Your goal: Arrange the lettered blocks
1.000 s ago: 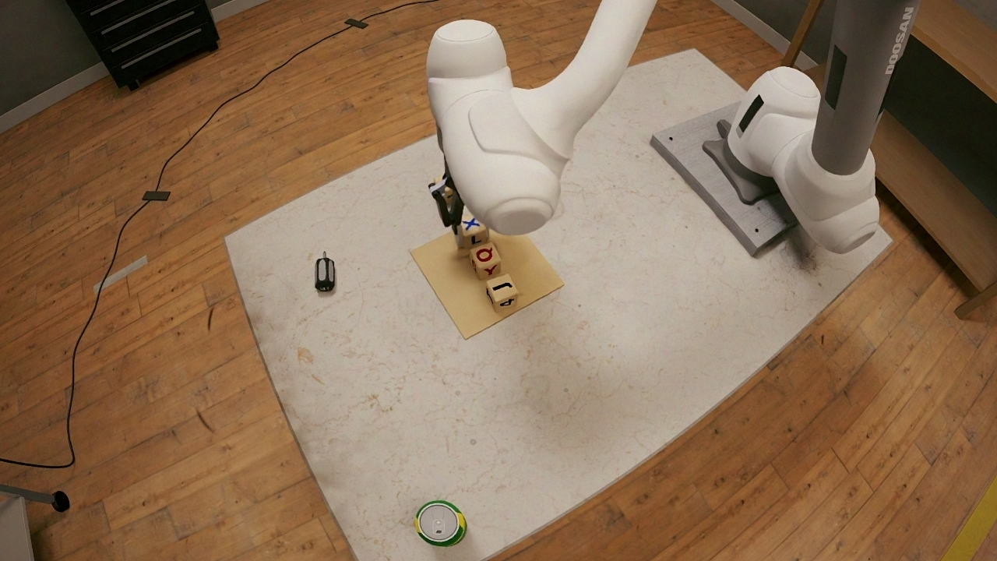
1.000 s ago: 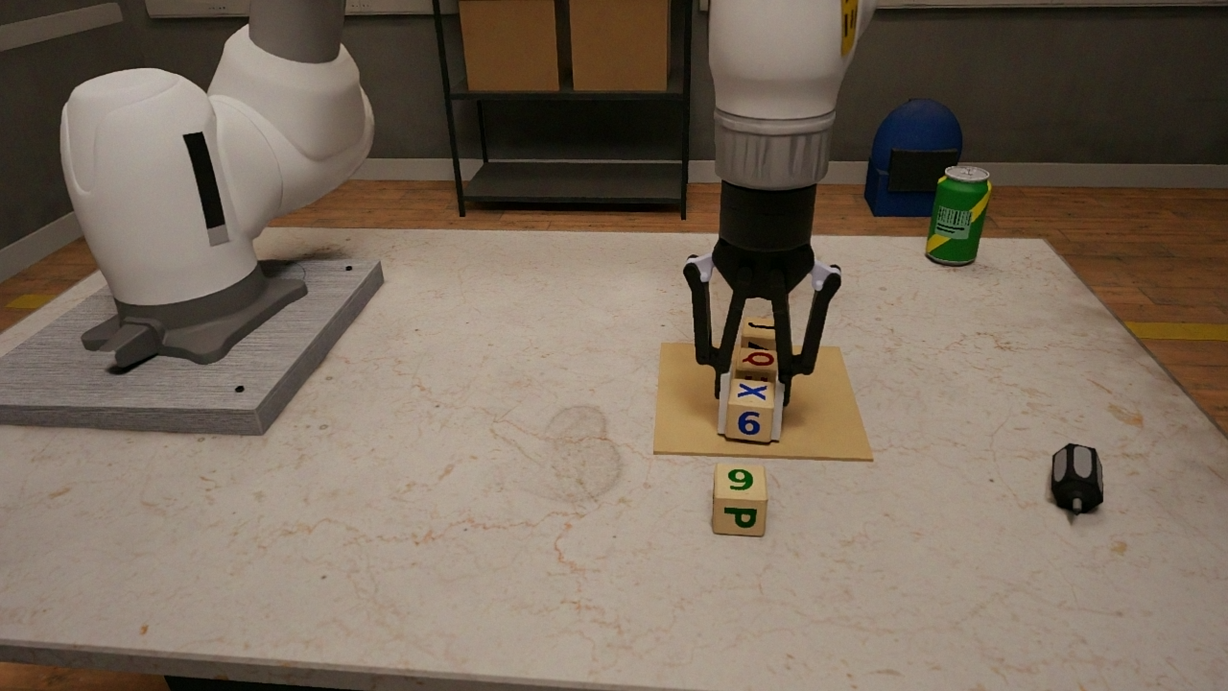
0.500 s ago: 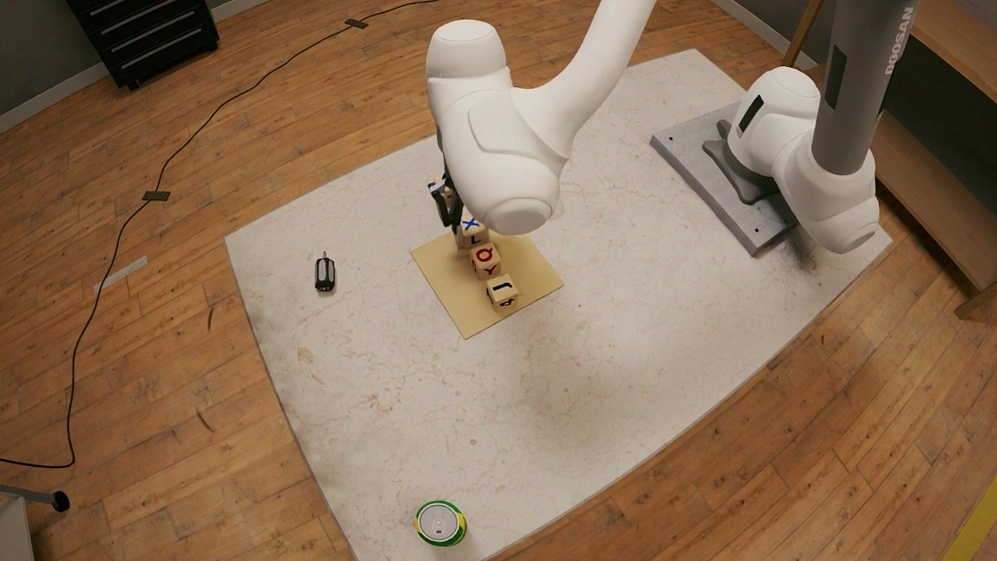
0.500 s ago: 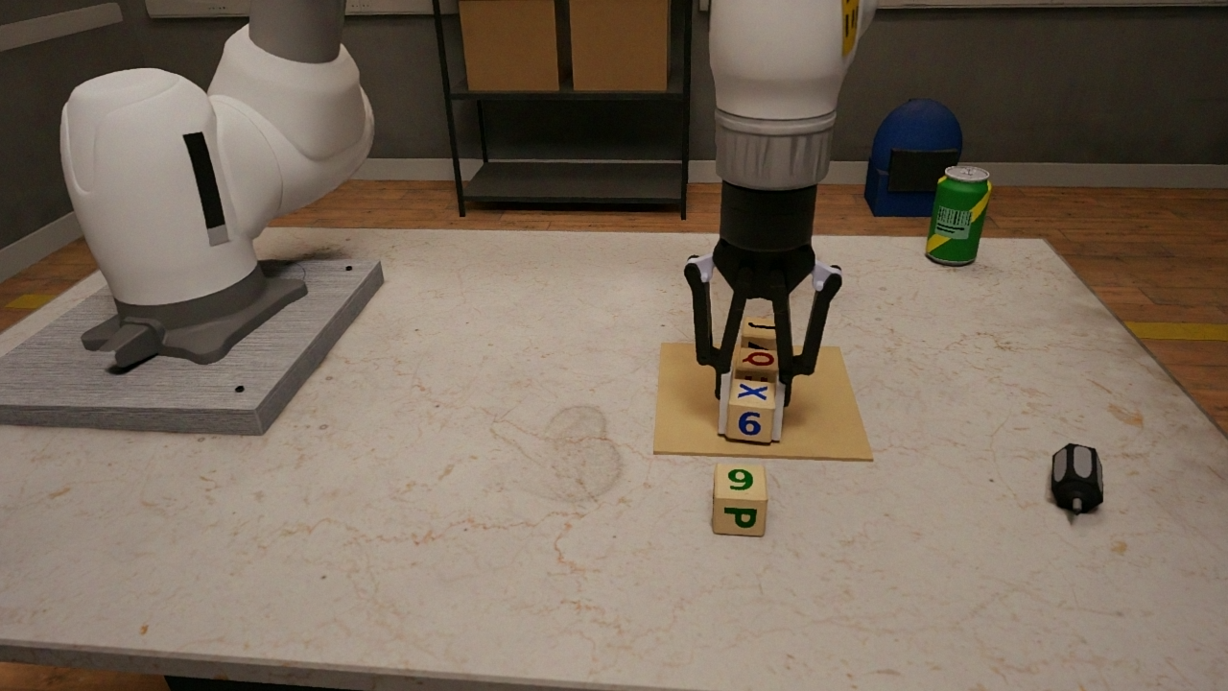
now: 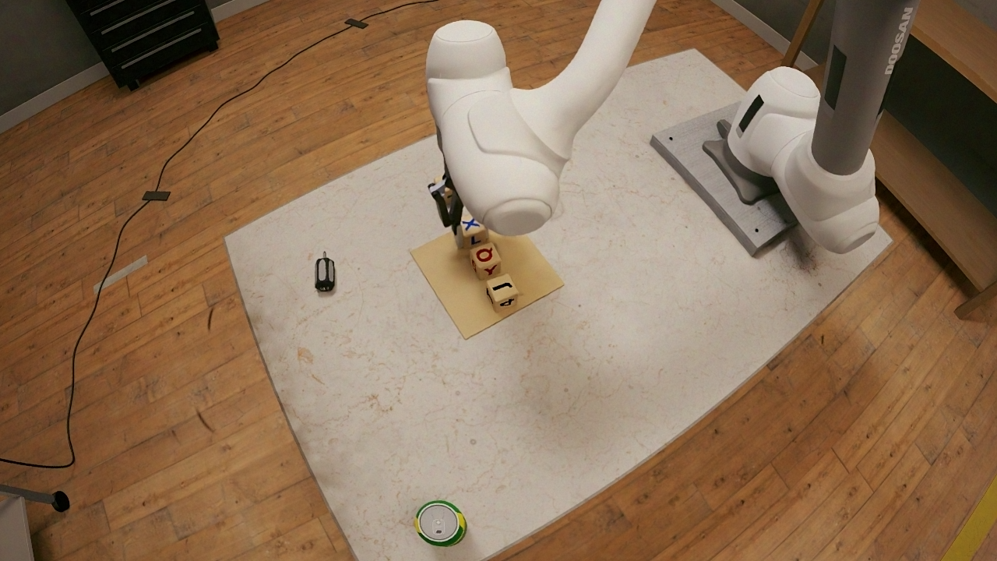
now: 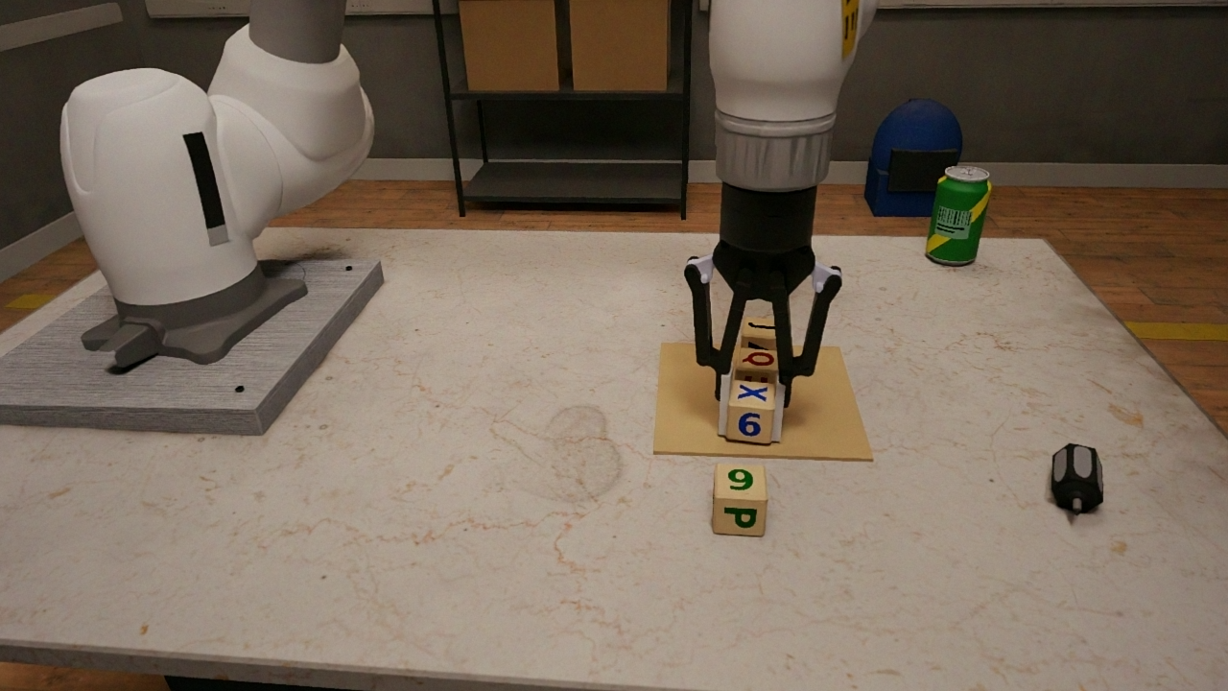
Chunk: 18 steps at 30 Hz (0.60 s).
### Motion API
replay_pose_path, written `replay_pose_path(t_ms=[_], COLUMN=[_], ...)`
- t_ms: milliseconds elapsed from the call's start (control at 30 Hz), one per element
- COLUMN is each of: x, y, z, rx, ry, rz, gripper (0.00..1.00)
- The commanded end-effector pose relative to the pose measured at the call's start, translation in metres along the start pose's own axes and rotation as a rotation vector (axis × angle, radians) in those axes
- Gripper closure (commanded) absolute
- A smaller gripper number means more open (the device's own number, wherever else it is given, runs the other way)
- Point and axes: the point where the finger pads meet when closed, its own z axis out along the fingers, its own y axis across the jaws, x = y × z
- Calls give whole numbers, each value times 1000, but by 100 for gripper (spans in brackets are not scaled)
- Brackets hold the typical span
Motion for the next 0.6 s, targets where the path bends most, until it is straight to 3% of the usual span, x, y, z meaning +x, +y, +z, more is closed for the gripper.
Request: replay_pose_path(t_ms=[0, 567], x=[0, 0], y=[-1, 0], z=[0, 2], rx=[1, 1], ry=[0, 0], rz=[0, 0], gripper=[69, 69])
